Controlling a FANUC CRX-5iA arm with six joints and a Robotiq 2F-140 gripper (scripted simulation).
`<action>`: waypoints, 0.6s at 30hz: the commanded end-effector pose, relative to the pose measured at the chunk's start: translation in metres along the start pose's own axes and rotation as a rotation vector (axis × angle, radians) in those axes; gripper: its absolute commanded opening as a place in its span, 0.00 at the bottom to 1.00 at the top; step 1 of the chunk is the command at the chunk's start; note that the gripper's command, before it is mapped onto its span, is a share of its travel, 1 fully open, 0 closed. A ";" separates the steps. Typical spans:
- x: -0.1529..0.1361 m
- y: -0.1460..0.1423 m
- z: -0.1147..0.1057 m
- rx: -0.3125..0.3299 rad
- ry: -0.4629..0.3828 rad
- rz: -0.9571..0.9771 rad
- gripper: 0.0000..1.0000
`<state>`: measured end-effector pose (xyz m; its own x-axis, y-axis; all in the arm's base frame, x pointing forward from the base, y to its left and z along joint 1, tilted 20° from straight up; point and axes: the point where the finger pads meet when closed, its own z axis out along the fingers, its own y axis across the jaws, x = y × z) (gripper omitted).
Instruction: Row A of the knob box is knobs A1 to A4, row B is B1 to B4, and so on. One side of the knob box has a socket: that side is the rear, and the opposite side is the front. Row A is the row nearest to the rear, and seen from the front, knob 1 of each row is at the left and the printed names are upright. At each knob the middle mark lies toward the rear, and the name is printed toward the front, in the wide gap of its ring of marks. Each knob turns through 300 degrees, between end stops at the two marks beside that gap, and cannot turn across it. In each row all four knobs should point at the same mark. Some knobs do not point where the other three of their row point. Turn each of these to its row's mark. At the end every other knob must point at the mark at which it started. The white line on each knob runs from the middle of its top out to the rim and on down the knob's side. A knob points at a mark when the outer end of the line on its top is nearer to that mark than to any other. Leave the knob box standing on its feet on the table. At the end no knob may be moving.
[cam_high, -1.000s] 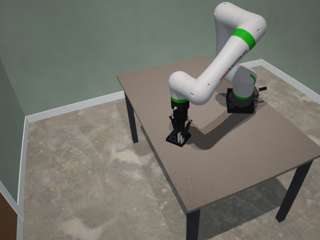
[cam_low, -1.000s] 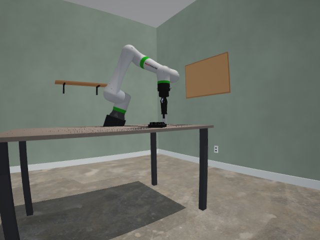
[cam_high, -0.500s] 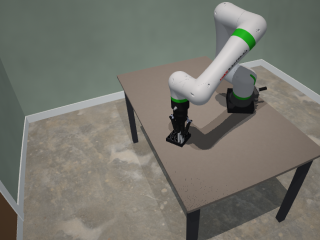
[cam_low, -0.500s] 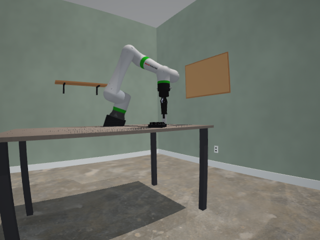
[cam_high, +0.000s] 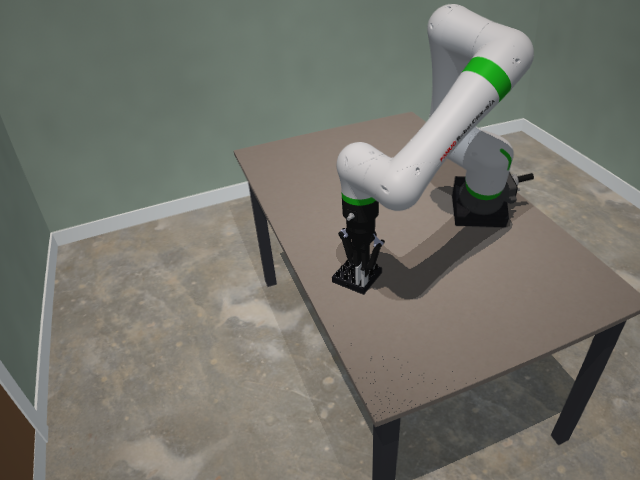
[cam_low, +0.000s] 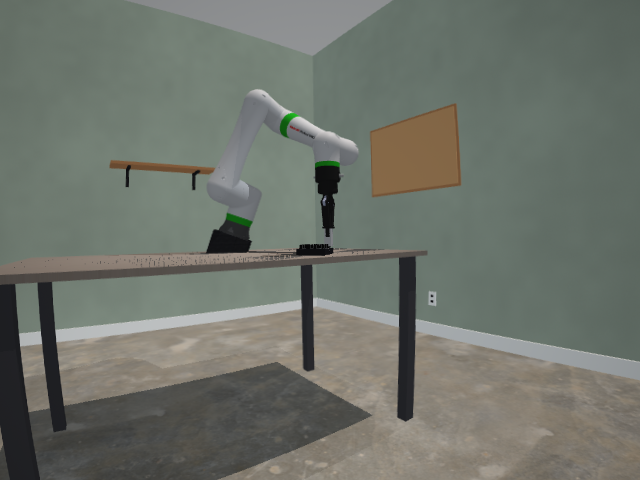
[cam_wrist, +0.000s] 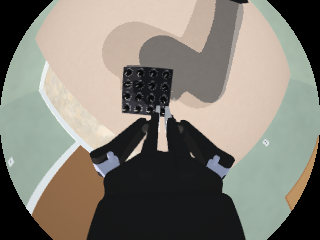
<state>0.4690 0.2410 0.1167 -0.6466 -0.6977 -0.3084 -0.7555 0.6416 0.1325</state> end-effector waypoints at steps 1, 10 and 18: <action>0.000 0.000 0.000 0.000 0.000 0.002 0.05; 0.000 0.000 0.000 0.000 0.000 0.020 0.05; 0.000 0.000 0.000 0.000 0.000 0.075 0.05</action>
<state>0.4690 0.2410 0.1167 -0.6815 -0.6666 -0.3019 -0.7242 0.6737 0.1473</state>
